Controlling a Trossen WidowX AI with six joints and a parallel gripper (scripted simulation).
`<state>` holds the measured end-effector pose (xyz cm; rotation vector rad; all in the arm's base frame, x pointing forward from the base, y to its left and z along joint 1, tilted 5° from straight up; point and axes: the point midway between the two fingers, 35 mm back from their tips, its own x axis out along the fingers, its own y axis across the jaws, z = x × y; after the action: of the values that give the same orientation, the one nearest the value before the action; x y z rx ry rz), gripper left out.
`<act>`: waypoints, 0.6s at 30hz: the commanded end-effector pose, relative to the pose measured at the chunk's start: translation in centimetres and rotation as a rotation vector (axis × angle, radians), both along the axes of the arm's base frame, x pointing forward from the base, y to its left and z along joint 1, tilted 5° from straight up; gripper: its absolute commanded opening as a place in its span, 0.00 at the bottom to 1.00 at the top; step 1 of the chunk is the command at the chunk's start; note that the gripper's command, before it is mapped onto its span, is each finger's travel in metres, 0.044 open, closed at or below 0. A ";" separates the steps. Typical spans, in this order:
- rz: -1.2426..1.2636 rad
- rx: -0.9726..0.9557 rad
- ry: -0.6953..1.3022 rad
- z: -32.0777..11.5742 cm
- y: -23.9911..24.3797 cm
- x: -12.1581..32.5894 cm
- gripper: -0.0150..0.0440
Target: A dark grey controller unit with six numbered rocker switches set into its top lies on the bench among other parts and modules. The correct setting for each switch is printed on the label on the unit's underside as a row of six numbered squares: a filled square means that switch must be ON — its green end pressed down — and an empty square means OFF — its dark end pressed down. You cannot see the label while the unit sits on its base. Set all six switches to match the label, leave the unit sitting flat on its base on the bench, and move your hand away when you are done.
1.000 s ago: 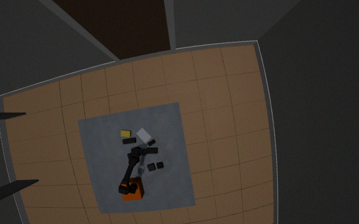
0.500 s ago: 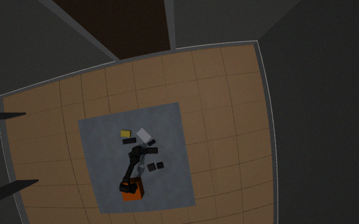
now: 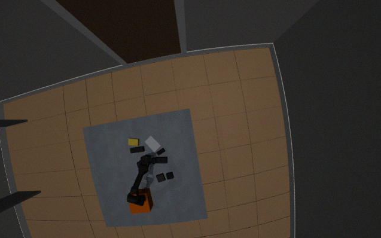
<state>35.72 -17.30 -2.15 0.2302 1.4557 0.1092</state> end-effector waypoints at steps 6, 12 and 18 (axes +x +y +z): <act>-0.004 0.003 0.008 -0.4 0.4 -0.1 0.25; -0.004 0.003 0.008 -0.4 0.6 -0.1 0.25; -0.004 0.004 0.008 -0.4 0.9 0.0 0.25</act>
<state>35.73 -16.60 -2.50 0.2336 1.4621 0.1113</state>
